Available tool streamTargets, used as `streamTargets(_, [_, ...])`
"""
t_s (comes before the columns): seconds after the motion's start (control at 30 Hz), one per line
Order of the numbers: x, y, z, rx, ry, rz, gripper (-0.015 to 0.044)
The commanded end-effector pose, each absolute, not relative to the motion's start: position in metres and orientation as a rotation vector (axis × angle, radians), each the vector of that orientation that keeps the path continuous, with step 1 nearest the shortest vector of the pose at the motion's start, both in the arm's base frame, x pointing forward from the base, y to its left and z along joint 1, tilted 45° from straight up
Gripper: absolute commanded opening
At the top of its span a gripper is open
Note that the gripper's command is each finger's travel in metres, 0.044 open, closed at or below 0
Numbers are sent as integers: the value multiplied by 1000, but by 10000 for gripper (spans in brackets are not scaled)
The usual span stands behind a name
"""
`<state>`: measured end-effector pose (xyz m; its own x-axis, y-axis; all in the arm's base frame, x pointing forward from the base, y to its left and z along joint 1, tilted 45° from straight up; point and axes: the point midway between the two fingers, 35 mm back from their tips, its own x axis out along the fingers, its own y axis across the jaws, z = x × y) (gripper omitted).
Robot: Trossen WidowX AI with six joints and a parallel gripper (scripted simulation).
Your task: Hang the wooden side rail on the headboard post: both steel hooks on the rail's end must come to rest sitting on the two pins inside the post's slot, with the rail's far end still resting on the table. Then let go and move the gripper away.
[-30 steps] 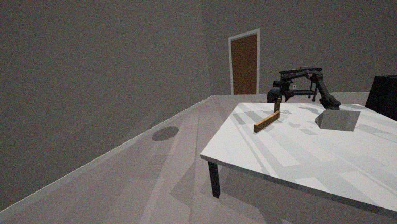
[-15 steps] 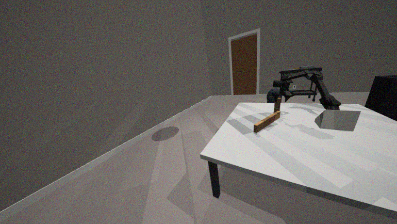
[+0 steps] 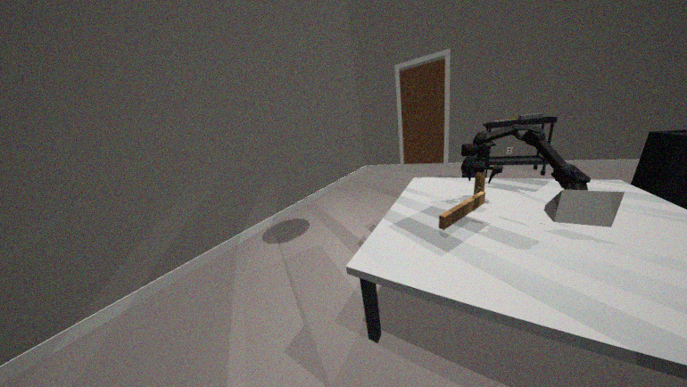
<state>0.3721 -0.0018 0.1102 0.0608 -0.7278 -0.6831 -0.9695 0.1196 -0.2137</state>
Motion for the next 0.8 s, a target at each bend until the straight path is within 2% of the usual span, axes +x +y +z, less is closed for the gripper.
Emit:
streamTargets(0.0, [380,9,93,-1494,1727,316,440])
streamTargets(0.3, [383,13,85,-1429,1729,261,440])
streamTargets(0.77, [384,-22,51,-1430,1729,258,440])
